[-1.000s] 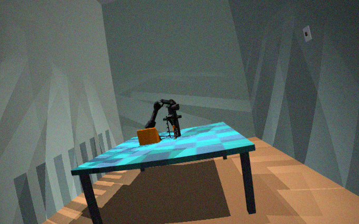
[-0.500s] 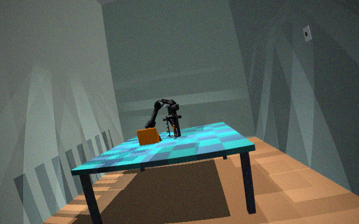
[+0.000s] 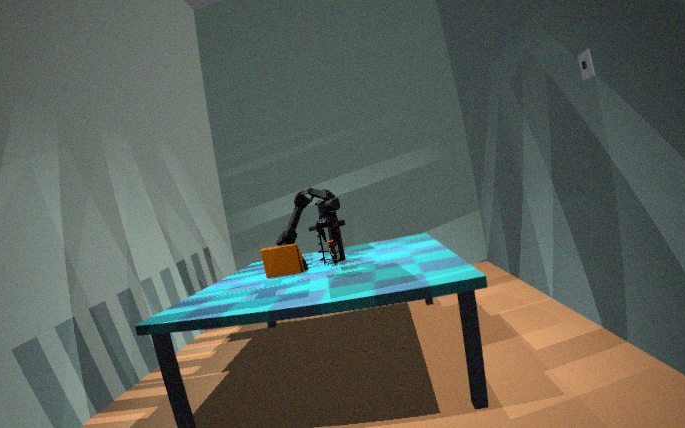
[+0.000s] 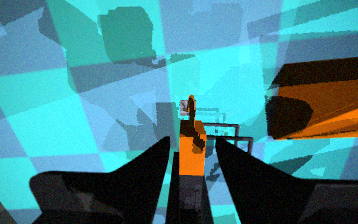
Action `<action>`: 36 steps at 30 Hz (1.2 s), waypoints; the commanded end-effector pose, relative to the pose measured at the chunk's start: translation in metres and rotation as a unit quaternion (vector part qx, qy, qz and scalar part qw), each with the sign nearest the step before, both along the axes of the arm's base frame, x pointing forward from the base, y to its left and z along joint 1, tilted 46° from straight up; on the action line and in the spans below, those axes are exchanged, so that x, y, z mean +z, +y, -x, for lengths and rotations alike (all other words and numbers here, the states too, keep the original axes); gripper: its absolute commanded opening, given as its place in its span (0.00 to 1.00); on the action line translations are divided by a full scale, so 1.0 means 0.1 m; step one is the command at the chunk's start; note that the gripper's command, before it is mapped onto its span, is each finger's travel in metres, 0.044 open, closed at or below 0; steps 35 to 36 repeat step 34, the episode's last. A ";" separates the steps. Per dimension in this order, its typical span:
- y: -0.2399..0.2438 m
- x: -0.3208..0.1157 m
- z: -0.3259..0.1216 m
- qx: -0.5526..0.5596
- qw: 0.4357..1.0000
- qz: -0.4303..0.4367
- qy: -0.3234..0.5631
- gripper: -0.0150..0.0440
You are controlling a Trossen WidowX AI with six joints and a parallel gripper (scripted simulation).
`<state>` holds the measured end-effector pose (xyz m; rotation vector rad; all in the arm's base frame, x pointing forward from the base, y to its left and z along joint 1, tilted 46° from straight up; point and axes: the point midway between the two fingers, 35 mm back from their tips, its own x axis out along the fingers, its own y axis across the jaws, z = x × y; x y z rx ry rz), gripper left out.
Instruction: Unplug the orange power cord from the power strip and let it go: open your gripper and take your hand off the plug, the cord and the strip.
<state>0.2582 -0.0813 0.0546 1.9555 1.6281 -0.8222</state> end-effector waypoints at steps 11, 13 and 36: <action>-0.49 -0.34 0.10 -0.001 1.000 0.001 -0.001 1.00; -0.49 -0.34 0.10 -0.001 1.000 0.001 -0.001 1.00; -0.49 -0.34 0.10 -0.001 1.000 0.001 -0.001 1.00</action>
